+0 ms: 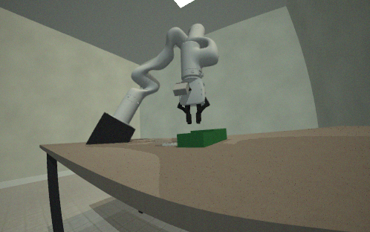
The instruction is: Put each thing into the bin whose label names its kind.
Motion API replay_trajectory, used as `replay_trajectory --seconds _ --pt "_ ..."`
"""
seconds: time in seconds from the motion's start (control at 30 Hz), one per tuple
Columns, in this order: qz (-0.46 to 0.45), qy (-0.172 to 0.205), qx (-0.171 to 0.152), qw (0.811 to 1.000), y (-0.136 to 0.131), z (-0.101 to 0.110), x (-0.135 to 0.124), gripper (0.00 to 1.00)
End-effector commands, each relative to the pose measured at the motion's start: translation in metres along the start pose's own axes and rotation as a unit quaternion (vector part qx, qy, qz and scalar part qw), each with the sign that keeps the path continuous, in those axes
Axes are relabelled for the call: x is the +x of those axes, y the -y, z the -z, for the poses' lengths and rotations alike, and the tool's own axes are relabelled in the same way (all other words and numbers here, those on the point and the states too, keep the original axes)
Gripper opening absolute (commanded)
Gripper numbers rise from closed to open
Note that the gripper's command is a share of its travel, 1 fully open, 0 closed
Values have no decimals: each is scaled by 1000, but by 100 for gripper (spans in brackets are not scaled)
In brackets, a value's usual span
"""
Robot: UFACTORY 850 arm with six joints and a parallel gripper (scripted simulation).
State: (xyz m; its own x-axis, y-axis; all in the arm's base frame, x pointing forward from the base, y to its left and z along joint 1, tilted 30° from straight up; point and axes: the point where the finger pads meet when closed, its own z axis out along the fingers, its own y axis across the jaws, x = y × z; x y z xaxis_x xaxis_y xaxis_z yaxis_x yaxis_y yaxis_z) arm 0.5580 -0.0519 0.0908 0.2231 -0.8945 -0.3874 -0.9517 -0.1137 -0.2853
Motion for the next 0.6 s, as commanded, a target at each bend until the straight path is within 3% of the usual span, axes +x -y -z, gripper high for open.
replay_trajectory --seconds 0.0,0.17,0.2,0.57 --pt "78 -3 9 997 -36 5 -10 30" --pt "121 -2 3 993 -36 5 -10 30" --pt "165 -3 2 986 -36 5 -10 30" --pt "315 -6 8 949 -36 5 -10 30"
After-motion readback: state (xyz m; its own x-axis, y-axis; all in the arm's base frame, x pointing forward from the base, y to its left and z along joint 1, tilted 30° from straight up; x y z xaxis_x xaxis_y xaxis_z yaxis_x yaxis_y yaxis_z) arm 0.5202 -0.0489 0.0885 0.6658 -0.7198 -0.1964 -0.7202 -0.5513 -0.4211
